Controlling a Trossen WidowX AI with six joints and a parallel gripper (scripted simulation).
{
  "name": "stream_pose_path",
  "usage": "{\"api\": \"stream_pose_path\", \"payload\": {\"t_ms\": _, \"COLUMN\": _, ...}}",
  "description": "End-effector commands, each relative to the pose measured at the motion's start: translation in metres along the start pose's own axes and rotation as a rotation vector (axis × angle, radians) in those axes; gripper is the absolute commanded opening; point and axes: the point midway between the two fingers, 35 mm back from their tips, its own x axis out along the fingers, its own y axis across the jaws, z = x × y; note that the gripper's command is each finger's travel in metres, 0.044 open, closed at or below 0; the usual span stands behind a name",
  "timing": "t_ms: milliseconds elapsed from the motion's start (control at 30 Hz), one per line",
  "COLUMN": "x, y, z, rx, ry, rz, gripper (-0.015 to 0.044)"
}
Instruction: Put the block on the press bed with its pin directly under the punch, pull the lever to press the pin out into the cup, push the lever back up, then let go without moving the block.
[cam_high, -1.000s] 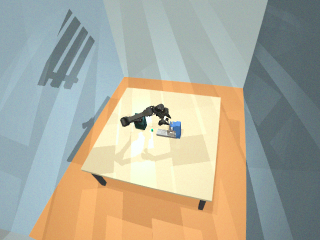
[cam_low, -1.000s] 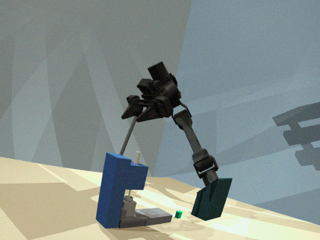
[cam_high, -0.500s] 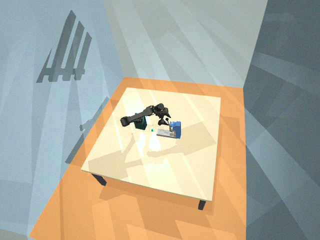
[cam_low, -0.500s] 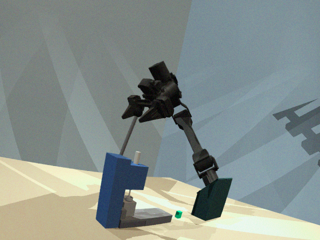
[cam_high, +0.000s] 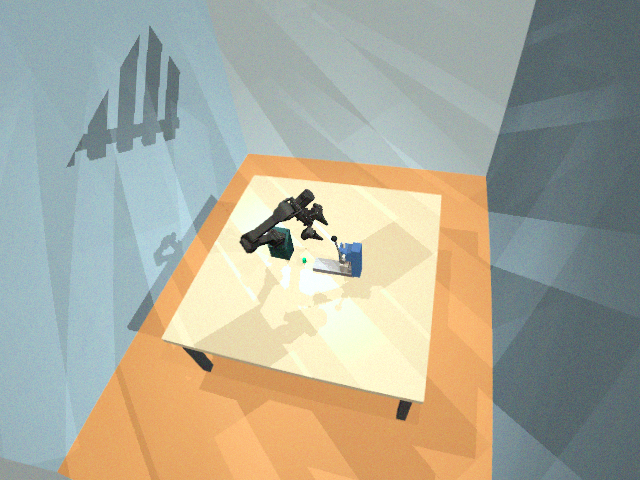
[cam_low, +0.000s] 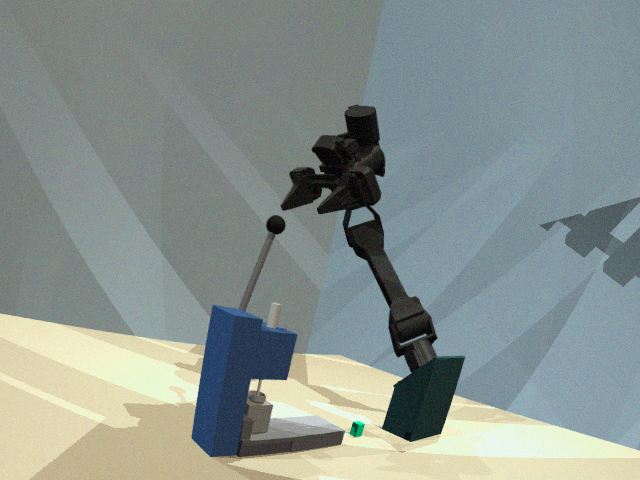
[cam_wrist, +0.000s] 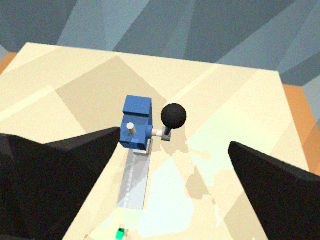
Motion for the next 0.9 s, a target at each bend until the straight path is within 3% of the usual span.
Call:
{"api": "stream_pose_path", "payload": {"t_ms": 0, "x": -0.0308, "y": 0.0030, "z": 0.0026, "rx": -0.003, "ry": -0.012, "rz": 0.004, "gripper": 0.0440}}
{"api": "stream_pose_path", "payload": {"t_ms": 867, "x": -0.0380, "y": 0.0029, "z": 0.0025, "rx": -0.005, "ry": -0.013, "rz": 0.004, "gripper": 0.0440}}
